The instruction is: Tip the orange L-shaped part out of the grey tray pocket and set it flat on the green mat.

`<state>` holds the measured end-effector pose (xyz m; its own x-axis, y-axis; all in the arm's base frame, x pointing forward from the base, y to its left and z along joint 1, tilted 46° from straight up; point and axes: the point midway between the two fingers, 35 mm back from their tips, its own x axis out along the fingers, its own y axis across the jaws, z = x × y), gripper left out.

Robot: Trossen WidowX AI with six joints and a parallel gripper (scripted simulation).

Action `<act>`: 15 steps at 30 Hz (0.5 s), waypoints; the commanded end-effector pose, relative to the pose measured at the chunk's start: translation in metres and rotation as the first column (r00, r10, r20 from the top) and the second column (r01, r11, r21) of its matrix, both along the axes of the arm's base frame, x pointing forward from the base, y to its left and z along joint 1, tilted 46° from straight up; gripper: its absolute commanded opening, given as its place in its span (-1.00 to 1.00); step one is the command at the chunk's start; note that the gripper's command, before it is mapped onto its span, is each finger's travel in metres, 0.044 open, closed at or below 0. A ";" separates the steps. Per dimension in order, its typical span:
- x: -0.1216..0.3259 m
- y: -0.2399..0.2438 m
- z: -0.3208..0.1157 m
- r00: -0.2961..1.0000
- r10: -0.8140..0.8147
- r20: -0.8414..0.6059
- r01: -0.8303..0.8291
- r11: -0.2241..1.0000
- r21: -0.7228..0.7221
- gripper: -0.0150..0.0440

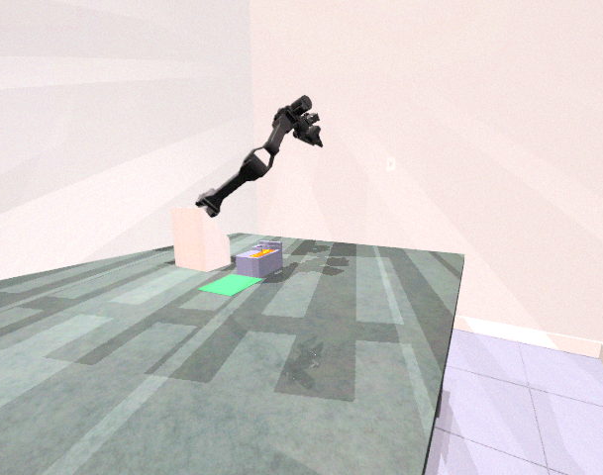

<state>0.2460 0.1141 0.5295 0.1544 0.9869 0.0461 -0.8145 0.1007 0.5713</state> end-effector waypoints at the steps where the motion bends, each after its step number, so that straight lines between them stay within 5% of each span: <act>1: 0.000 -0.001 0.001 1.000 -0.003 -0.001 0.003 1.000 0.010 0.78; 8: -0.027 -0.031 0.035 0.975 -0.158 0.159 0.133 0.979 0.157 0.15; 15: -0.084 -0.044 0.068 0.900 -0.279 0.336 0.182 0.939 0.292 0.12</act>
<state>0.1980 0.0717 0.5829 0.2965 0.9011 0.3164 -0.9113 0.1678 0.3760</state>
